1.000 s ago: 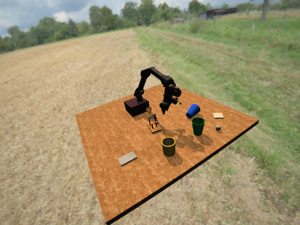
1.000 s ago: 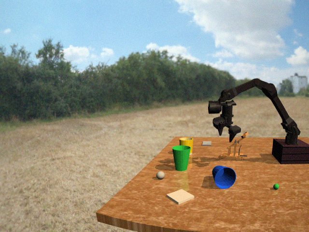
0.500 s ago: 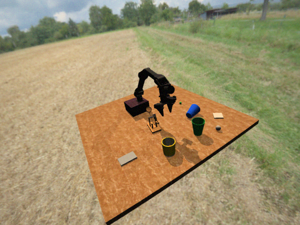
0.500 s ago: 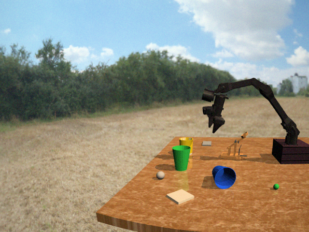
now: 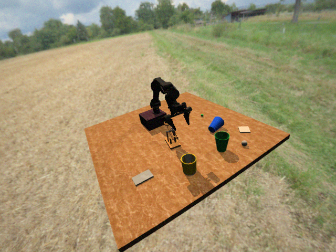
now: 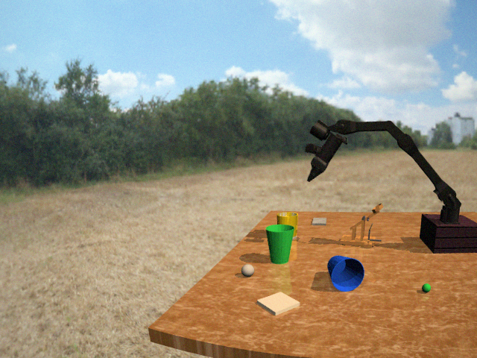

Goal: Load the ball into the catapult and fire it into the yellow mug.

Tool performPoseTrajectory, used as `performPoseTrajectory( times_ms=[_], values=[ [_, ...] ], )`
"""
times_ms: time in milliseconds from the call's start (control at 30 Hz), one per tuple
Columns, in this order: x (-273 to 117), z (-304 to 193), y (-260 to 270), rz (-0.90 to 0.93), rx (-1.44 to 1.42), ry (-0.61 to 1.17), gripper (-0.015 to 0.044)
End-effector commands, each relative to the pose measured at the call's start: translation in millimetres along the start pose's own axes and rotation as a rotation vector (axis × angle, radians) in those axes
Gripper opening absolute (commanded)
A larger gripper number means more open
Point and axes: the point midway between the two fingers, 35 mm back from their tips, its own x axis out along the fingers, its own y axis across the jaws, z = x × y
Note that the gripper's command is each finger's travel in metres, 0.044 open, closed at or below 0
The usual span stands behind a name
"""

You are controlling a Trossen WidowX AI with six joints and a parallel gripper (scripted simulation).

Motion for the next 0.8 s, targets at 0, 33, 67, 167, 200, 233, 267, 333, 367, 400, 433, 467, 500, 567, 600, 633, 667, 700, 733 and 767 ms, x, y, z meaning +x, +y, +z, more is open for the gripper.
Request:
performPoseTrajectory(
  times_ms=[0,33,67,167,200,233,267,333,367,400,433,467,500,567,600,633,667,700,733,767],
  values=[
    [-4.8,15.4,-19.4,0.011,0.068,-0.068,0.0440],
    [-6.3,17.9,-22.5,0.012,0.077,-0.079,0.0440],
    [-6.8,18.7,-23.5,0.013,0.080,-0.082,0.0440],
    [-6.8,18.7,-23.5,0.013,0.080,-0.082,0.0440],
    [-6.8,18.7,-23.5,0.013,0.080,-0.082,0.0440],
    [-6.8,18.7,-23.5,0.013,0.080,-0.082,0.0440],
    [-6.8,18.7,-23.5,0.013,0.080,-0.082,0.0440],
    [-6.8,18.7,-23.5,0.013,0.080,-0.082,0.0440],
    [-6.8,18.7,-23.5,0.013,0.080,-0.082,0.0440],
    [-6.8,18.7,-23.5,0.013,0.080,-0.082,0.0440],
    [-6.8,18.7,-23.5,0.013,0.080,-0.082,0.0440],
    [-6.8,18.7,-23.5,0.013,0.080,-0.082,0.0440],
    [-6.8,18.7,-23.5,0.013,0.080,-0.082,0.0440],
    [-3.0,21.3,-21.9,0.011,0.081,-0.094,0.0440],
    [-2.0,22.1,-21.5,0.011,0.081,-0.097,0.0440],
    [-2.0,22.1,-21.5,0.011,0.081,-0.097,0.0440],
    [-2.0,22.1,-21.5,0.011,0.081,-0.097,0.0440],
    [-2.0,22.1,-21.5,0.011,0.081,-0.097,0.0440],
    [-2.0,22.1,-21.5,0.011,0.081,-0.097,0.0440],
    [-5.5,22.5,-21.3,0.011,0.074,-0.099,0.0440]
  ],
)
